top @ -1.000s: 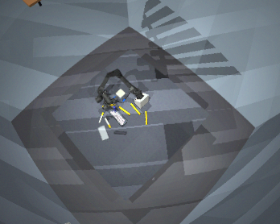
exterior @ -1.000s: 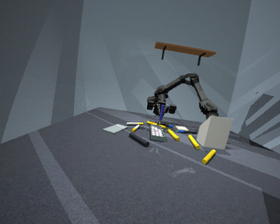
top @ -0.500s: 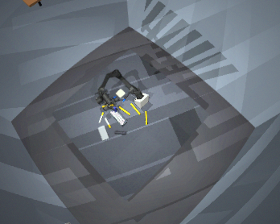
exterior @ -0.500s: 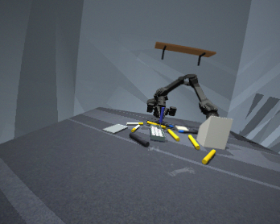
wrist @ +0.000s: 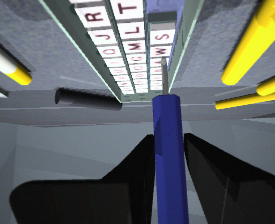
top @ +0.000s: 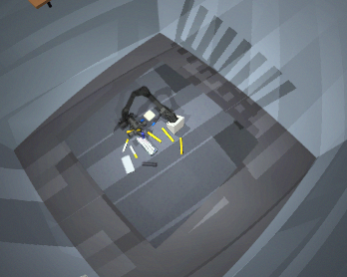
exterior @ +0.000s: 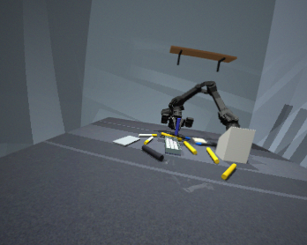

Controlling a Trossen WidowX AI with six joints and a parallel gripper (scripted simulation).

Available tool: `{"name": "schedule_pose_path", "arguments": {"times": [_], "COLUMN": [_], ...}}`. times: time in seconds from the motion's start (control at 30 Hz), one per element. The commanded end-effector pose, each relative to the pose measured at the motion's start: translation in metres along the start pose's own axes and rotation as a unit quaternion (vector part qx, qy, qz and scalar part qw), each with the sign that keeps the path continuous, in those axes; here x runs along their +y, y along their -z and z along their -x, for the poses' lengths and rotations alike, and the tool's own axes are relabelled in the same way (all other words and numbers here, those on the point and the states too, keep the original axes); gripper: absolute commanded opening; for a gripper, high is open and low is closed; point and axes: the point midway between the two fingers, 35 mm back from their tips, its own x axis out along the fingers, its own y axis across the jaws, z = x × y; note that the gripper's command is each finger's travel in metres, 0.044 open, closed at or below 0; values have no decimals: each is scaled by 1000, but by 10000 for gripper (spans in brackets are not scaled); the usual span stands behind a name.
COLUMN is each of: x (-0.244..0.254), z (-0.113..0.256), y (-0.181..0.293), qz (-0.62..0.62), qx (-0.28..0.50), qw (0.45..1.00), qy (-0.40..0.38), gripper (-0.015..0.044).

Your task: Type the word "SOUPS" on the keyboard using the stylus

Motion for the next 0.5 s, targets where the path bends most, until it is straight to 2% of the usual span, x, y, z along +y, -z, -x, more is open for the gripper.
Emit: {"name": "schedule_pose_path", "arguments": {"times": [0.0, 0.47], "x": [0, -1], "z": [-2, -4], "y": [-3, -6], "qz": [1, 1], "qx": [-1, -1], "qw": [1000, 1000], "qy": [2, 2], "gripper": [81, 81]}}
